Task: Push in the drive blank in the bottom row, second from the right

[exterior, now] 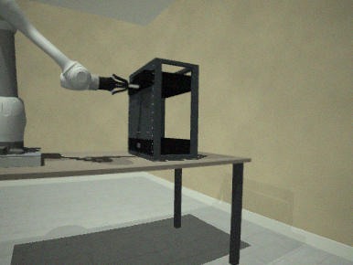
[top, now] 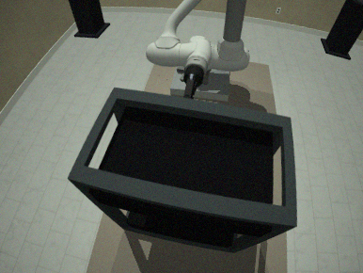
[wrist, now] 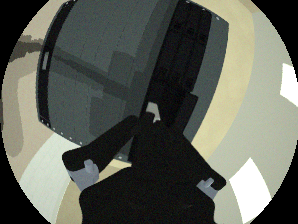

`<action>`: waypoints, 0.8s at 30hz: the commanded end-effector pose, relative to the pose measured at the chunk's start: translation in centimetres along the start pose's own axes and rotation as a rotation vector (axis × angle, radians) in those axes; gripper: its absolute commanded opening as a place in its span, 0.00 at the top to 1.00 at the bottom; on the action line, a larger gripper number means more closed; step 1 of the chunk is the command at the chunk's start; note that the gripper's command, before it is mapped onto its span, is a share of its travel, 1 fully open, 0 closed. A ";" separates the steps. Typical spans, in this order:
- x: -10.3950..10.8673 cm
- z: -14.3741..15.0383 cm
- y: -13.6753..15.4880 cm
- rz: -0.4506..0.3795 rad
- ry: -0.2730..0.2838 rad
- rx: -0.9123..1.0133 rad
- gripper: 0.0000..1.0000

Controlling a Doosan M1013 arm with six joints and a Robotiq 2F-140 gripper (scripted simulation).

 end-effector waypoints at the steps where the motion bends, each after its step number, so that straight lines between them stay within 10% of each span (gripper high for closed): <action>1: 0.0 0.0 0.0 0.000 0.000 0.000 1.00; 24: -0.3 0.0 0.0 0.000 0.000 0.000 1.00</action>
Point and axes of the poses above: the point where the finger pads meet when closed, its own x axis back along the fingers, its own z axis across the jaws, y = z × x, the point moved 10 cm from there along x, back along the fingers, and after that the axes turned 13 degrees about -x, right-handed, at the moved point
